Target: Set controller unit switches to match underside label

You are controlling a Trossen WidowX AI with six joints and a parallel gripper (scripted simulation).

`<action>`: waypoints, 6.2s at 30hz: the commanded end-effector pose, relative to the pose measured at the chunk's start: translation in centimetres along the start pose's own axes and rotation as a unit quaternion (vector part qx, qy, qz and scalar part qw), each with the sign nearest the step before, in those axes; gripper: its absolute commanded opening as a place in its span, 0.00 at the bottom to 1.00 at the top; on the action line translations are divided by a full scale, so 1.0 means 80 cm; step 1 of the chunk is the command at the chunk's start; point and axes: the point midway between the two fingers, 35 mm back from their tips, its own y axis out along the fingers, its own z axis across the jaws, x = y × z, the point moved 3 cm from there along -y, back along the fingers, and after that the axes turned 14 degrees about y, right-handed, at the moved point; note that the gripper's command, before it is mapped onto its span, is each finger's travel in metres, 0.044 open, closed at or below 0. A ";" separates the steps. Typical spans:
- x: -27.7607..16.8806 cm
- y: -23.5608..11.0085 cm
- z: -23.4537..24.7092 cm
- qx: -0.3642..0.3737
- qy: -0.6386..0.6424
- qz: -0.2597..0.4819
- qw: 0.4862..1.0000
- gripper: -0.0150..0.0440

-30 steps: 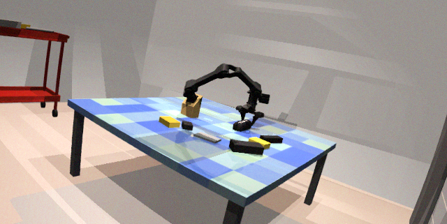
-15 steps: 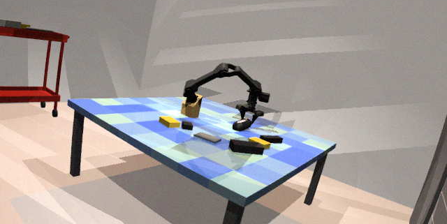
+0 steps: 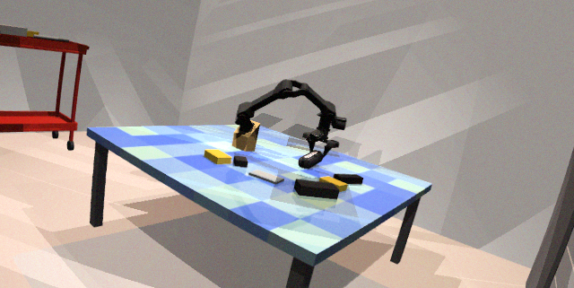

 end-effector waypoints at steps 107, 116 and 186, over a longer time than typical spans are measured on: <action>0.069 -0.078 0.015 0.003 0.004 0.003 1.000 0.82; 0.077 -0.082 0.017 0.003 0.004 0.003 1.000 0.82; 0.143 -0.100 0.033 0.003 0.004 0.002 1.000 0.83</action>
